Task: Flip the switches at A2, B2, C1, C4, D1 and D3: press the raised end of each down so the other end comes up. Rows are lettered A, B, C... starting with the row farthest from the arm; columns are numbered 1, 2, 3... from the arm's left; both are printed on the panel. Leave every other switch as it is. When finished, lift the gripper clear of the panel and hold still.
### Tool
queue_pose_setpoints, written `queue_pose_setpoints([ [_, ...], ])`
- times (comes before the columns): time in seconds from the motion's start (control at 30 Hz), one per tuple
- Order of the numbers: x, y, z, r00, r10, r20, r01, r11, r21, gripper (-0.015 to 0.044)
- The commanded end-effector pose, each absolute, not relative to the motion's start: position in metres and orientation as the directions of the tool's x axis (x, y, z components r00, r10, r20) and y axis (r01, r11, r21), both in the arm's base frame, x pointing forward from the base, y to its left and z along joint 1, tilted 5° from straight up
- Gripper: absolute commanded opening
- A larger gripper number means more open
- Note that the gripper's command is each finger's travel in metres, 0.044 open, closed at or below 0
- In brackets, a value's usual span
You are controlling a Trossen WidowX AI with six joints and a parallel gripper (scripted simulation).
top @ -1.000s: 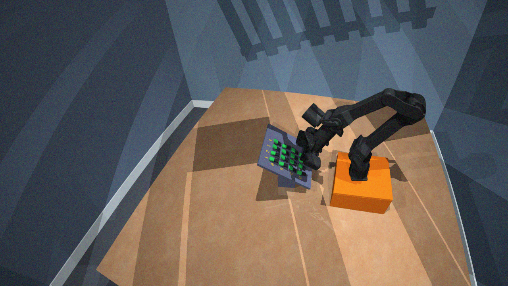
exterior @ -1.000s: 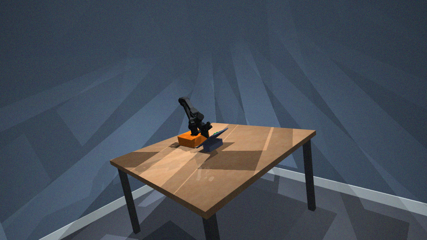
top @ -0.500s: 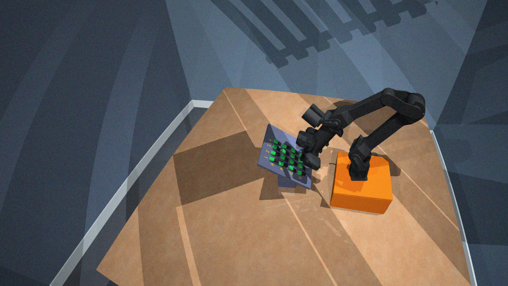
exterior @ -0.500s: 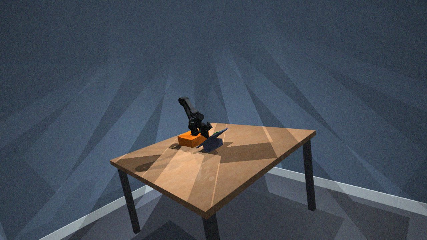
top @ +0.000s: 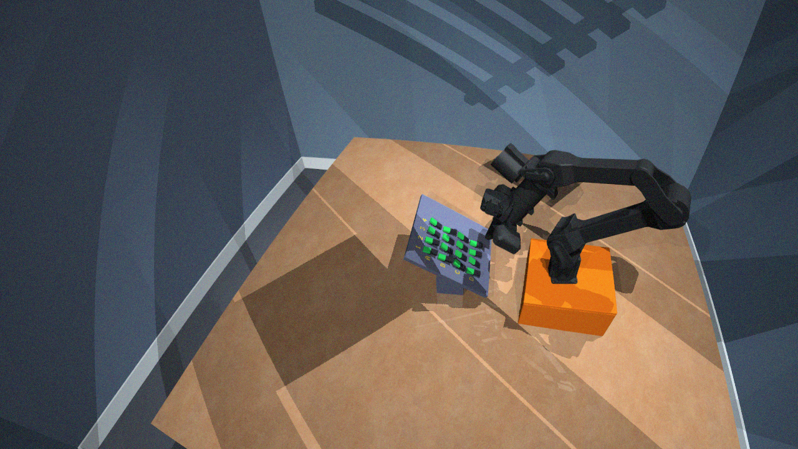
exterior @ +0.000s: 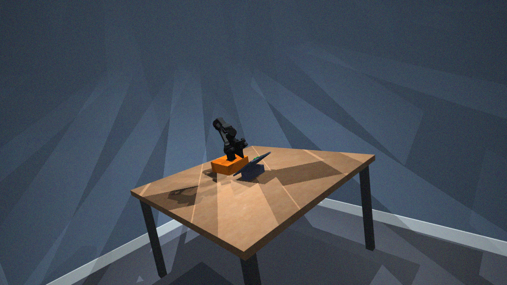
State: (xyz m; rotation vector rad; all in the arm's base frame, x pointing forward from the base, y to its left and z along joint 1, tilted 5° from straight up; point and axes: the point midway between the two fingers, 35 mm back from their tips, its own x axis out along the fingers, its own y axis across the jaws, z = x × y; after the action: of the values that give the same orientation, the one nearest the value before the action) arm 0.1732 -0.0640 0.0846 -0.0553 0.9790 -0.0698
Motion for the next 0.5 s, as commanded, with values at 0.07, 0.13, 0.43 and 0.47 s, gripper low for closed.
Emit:
queue_pose_setpoints([
  [0.07,0.200,-0.053,0.114,0.564,-0.087,-0.821,0.035,0.996,-0.081,0.0000],
  [0.13,0.209,-0.048,0.121,0.567,-0.086,-0.819,0.035,0.996,-0.080,0.0000],
  [0.43,0.210,-0.048,0.122,0.568,-0.086,-0.819,0.035,0.996,-0.080,0.0000],
  [0.47,0.210,-0.048,0.122,0.568,-0.086,-0.819,0.035,0.996,-0.080,0.0000],
])
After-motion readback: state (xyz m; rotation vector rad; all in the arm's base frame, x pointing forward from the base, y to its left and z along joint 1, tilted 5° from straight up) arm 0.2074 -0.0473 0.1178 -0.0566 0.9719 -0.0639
